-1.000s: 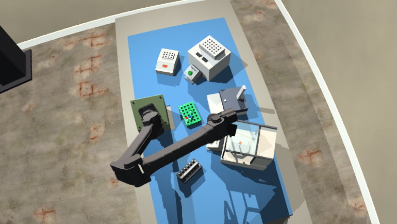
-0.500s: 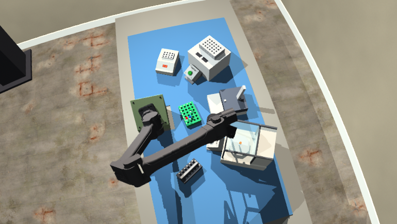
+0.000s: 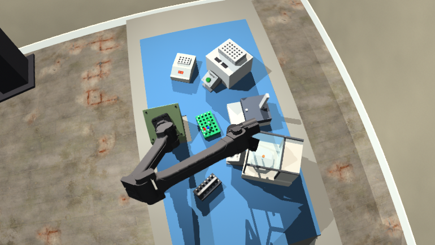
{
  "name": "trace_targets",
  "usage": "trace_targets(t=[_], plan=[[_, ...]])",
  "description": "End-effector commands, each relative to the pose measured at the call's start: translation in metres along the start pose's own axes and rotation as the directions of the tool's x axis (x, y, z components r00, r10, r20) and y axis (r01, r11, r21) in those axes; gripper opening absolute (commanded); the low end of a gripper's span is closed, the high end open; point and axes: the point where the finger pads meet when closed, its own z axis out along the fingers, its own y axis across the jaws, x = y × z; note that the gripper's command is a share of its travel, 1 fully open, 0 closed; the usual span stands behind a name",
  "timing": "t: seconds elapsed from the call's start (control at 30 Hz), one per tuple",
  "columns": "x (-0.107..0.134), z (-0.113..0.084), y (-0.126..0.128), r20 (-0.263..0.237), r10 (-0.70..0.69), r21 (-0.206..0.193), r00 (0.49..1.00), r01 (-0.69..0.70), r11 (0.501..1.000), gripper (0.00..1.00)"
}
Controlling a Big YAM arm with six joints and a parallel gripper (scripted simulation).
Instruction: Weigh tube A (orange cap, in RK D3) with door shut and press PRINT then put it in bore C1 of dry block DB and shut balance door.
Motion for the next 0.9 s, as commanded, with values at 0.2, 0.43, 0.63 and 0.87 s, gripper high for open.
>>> trace_targets(t=[0.2,0.43,0.63,0.87], plan=[[-0.007,-0.005,0.001,0.011,0.021,-0.007,1.000,-0.021,1.000,0.00],[0.002,-0.004,0.003,0.087,-0.016,-0.014,0.996,0.017,1.000,0.00],[0.012,-0.003,0.001,0.275,-0.063,-0.017,0.959,0.071,0.997,0.00],[0.020,-0.002,0.000,0.424,-0.099,-0.012,0.900,0.115,0.993,0.00]])
